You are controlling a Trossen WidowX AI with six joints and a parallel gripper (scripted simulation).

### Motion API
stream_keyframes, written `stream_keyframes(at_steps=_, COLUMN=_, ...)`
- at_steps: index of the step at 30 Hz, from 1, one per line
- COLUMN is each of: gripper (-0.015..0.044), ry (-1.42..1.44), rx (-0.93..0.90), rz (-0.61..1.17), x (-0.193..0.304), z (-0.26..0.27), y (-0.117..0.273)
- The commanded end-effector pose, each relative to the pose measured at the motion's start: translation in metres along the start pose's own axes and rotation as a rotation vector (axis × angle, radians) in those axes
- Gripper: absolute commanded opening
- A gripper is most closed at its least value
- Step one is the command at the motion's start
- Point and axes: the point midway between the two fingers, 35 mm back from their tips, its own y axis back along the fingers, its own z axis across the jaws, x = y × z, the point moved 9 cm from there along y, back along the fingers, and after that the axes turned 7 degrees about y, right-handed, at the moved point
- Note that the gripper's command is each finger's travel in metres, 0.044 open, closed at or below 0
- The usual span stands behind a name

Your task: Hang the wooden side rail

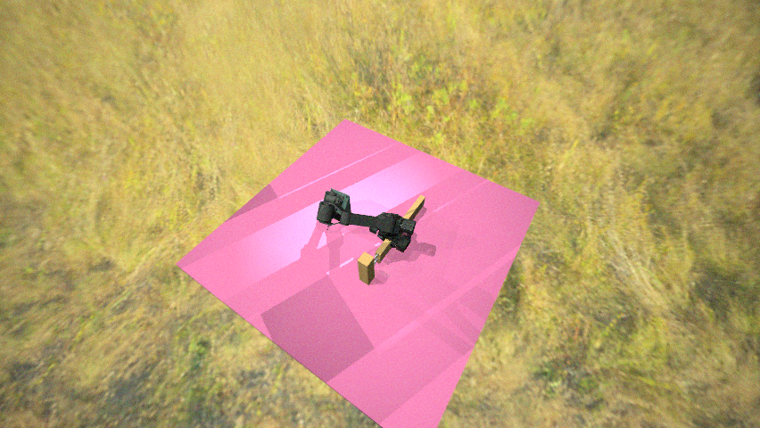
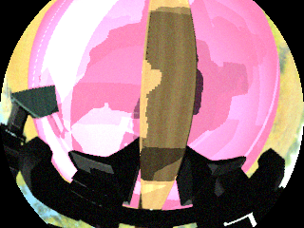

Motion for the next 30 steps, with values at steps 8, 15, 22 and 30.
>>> stream_keyframes(at_steps=8, gripper=0.0000, ry=0.003, rx=0.016, rz=0.000, x=0.0016, z=-0.0020, y=0.0050)
stream_keyframes(at_steps=15, gripper=0.0000, ry=0.003, rx=0.016, rz=0.000, x=0.0023, z=-0.0015, y=0.0049)
stream_keyframes(at_steps=22, gripper=0.0000, ry=0.003, rx=0.016, rz=0.000, x=0.0030, z=-0.0006, y=0.0043)
stream_keyframes(at_steps=30, gripper=0.0000, ry=0.003, rx=0.016, rz=0.000, x=0.0038, z=0.0004, y=0.0035)
